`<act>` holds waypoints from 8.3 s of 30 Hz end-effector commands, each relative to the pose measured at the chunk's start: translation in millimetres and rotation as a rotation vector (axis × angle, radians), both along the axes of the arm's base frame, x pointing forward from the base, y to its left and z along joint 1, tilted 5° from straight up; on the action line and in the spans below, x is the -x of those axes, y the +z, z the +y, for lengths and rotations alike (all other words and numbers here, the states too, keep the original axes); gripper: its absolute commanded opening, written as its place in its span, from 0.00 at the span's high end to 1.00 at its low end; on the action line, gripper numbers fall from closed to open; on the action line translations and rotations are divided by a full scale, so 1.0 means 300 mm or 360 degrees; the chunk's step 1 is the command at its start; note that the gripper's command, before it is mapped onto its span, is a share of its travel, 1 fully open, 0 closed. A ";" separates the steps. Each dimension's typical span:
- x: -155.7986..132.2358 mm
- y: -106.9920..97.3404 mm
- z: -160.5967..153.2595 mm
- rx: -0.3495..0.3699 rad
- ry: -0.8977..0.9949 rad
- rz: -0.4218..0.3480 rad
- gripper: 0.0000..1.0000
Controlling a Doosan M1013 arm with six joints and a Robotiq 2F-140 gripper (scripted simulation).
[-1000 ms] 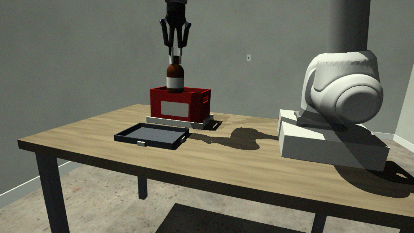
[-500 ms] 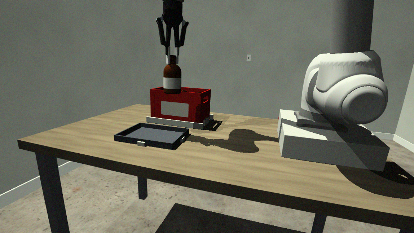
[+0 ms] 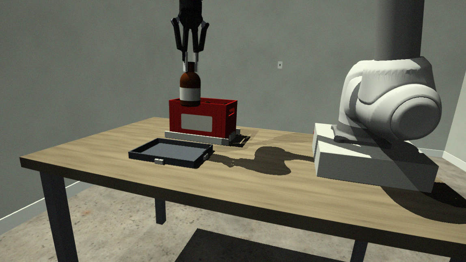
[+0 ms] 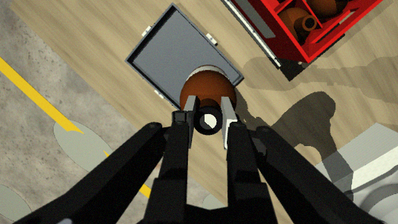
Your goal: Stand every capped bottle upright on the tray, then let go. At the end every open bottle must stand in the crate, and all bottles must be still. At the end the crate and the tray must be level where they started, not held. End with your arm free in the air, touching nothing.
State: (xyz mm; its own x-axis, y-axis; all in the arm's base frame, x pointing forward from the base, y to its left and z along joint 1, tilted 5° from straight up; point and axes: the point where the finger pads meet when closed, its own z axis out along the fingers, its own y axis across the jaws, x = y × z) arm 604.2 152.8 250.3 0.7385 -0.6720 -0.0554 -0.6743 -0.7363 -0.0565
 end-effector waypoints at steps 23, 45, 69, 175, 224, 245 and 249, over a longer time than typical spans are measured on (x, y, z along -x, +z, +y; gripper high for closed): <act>0.011 -0.018 0.109 0.0000 0.0000 0.0000 1.00; 0.007 -0.148 0.125 0.0000 0.0000 0.0000 1.00; 0.006 -0.286 0.133 0.0000 0.0000 0.0000 1.00; 0.010 -0.580 0.157 0.0000 0.0000 0.0000 0.00; 0.010 -0.580 0.157 0.0000 0.0000 0.0000 0.00; 0.010 -0.525 0.153 0.0000 0.0000 0.0000 0.00; 0.009 -0.481 0.149 0.0000 0.0000 0.0000 0.00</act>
State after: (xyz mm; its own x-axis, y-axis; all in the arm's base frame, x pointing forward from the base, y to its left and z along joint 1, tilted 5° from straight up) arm 601.3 198.0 100.4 0.7385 -0.6720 -0.0553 -0.6743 -0.7363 -0.0565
